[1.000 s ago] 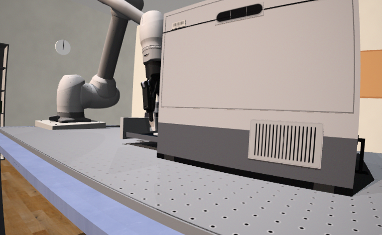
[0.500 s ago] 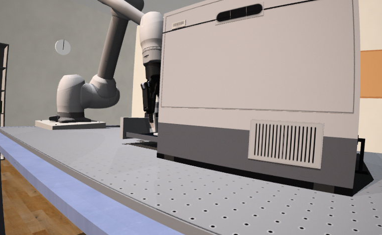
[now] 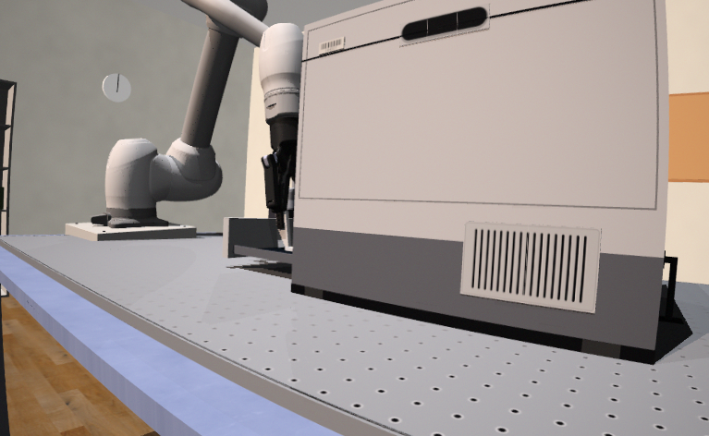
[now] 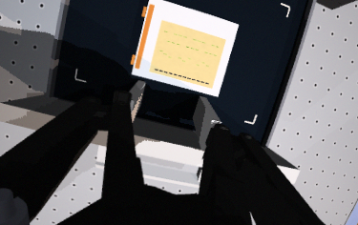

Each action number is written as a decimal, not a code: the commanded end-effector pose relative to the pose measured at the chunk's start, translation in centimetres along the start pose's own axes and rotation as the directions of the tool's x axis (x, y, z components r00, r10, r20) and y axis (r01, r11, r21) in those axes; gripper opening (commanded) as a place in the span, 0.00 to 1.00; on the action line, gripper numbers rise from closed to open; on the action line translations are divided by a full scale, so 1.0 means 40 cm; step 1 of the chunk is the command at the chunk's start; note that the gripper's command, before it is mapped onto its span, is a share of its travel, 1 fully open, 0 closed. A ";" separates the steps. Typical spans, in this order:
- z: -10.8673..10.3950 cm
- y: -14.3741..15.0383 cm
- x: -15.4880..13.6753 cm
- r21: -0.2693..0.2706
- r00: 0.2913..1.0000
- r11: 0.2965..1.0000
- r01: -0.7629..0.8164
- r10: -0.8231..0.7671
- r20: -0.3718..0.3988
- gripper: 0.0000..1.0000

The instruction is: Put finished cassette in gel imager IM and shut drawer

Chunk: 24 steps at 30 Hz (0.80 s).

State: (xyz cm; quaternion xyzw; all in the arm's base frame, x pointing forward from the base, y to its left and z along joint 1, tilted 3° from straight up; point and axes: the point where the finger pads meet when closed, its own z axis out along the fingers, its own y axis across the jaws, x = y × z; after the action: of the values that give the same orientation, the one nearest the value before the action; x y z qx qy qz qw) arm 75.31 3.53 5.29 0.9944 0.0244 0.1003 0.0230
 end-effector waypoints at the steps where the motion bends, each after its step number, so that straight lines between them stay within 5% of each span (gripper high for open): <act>1: 0.000 0.000 0.002 0.000 1.000 1.000 0.000 0.000 0.000 0.46; 24: 0.003 0.000 0.018 0.000 1.000 1.000 0.000 0.000 0.000 0.46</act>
State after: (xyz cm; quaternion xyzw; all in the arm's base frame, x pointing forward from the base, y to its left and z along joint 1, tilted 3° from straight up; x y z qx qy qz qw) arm 76.02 3.56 5.31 0.9944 0.0244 0.1003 0.0230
